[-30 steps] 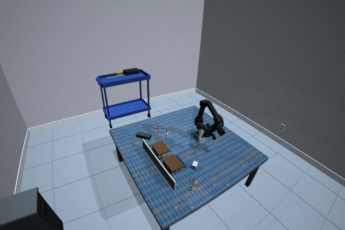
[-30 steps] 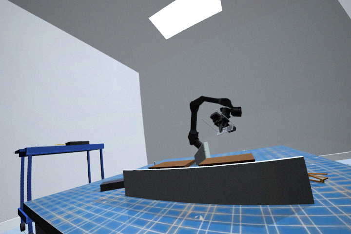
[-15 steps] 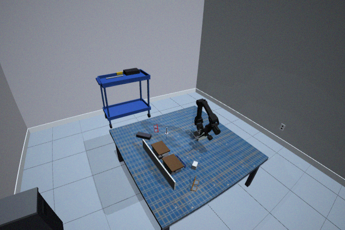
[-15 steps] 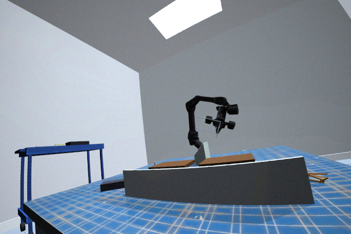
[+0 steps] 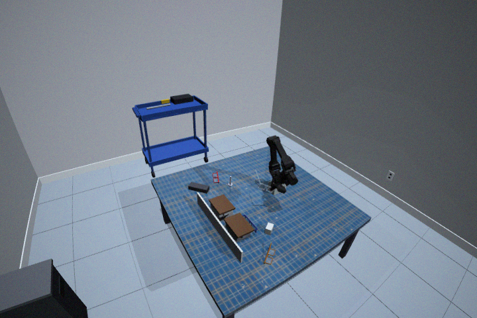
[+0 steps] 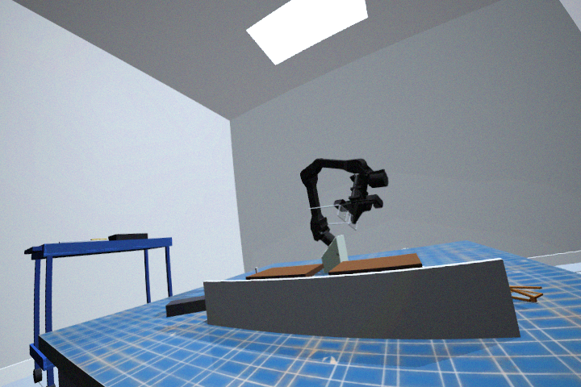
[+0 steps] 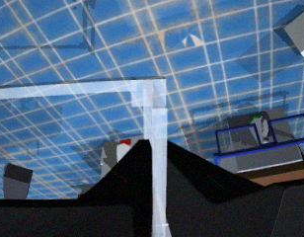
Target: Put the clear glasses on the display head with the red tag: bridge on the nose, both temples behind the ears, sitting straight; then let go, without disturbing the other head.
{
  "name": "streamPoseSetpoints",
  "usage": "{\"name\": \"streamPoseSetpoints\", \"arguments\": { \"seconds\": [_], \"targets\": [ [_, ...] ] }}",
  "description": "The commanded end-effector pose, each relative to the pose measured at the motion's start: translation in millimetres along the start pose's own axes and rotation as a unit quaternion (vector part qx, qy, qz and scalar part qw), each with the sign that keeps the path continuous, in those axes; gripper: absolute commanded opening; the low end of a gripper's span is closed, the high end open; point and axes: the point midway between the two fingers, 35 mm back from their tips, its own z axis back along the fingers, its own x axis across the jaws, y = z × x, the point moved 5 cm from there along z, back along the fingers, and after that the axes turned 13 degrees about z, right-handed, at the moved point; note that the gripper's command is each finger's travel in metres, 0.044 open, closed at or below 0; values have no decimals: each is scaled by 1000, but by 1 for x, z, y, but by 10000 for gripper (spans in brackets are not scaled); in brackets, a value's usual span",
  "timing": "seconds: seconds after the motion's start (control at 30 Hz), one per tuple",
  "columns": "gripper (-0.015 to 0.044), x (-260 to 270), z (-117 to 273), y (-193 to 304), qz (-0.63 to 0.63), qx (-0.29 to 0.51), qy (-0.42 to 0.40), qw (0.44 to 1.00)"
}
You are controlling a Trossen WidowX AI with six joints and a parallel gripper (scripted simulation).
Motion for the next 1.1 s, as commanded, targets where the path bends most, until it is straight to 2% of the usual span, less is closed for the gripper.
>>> {"name": "streamPoseSetpoints", "arguments": {
  "seconds": [0.0, 0.27, 0.53, 0.8, 1.07],
  "targets": [
    [0, 6, -6, 6, -89, -15, 2, 996],
    [0, 17, -17, 17, -254, -41, -3, 966],
    [0, 27, -28, 26, -413, -64, -14, 908],
    [0, 39, -40, 35, -559, -83, -32, 824],
    [0, 50, -52, 43, -689, -97, -55, 716]
  ]
}}
